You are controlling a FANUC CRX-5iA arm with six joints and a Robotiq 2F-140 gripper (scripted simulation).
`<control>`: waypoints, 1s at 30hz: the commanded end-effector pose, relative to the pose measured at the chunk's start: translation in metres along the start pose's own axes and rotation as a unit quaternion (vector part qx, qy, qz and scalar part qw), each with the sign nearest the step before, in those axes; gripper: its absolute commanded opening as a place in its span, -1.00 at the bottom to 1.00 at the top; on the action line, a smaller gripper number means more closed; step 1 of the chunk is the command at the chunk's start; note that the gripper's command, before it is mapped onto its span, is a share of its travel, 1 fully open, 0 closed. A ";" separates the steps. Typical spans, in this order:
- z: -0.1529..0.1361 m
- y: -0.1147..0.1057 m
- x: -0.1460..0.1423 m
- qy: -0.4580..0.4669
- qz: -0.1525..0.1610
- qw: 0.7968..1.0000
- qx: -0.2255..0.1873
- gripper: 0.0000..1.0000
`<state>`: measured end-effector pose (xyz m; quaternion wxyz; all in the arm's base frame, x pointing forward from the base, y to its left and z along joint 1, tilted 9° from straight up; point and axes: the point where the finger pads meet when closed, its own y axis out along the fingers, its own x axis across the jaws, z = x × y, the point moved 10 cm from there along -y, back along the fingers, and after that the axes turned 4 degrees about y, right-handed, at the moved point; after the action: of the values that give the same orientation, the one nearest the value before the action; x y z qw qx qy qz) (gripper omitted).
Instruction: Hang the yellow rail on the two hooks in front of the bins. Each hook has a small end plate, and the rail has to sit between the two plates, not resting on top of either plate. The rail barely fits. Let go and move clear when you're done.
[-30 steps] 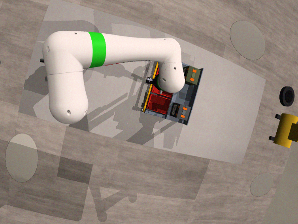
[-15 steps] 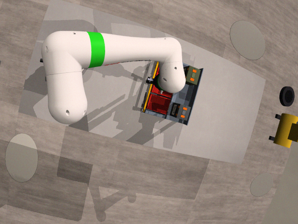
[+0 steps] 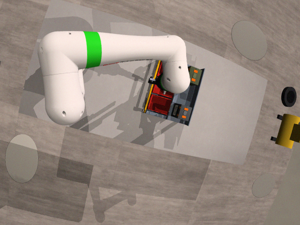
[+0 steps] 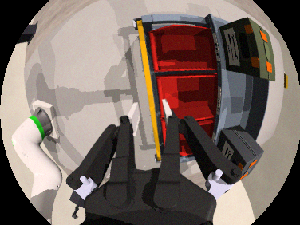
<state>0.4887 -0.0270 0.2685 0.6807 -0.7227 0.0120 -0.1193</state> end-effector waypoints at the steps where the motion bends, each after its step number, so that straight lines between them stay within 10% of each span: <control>1: 0.000 -0.024 0.000 0.000 0.000 1.000 0.000 -0.41; 4: 0.000 -0.060 0.000 0.000 0.000 1.000 0.000 -0.41; 30: 0.000 -0.050 0.000 0.000 0.000 1.000 0.000 -0.41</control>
<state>0.4816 -0.0234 0.3177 0.6807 -0.7227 0.0120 -0.1194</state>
